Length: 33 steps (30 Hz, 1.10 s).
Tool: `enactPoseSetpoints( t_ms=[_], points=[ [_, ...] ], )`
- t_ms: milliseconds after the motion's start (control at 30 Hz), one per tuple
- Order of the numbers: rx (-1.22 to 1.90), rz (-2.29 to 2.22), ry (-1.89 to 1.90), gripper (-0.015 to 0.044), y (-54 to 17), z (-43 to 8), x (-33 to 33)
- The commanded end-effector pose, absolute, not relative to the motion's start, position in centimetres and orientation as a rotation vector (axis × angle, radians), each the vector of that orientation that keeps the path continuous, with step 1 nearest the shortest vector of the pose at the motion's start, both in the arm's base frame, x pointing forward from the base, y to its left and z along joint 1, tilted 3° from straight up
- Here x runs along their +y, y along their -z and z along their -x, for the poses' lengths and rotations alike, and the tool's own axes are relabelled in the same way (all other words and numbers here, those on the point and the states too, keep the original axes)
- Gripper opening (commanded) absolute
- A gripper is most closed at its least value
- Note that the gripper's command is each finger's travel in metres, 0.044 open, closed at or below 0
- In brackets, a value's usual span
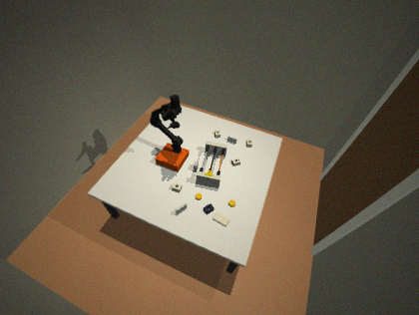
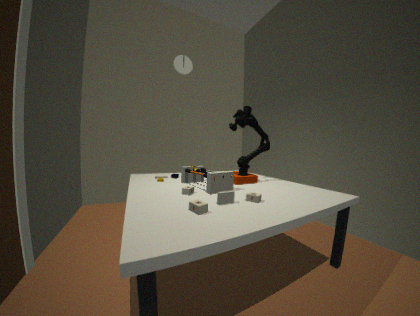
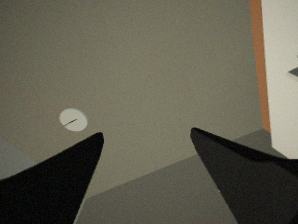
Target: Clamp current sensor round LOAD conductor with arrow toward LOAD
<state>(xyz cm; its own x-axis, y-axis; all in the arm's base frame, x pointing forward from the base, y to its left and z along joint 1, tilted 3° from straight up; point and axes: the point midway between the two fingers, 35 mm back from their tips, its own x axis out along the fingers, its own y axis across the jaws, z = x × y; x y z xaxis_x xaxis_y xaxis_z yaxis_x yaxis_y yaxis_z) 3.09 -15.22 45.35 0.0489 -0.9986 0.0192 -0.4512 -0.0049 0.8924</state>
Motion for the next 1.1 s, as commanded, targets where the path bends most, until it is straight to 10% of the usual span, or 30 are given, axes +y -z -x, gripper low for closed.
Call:
enactPoseSetpoints(
  t_ms=[0,433,1067],
  points=[
    [-1.488,-1.558,0.907,0.0426,-45.3,-3.4,-15.2],
    [-0.545,-1.034,0.717,0.044,-41.4,-20.1,-11.8],
    [-0.062,-0.121,0.091,0.044,-33.5,-31.1,-1.5]
  ],
)
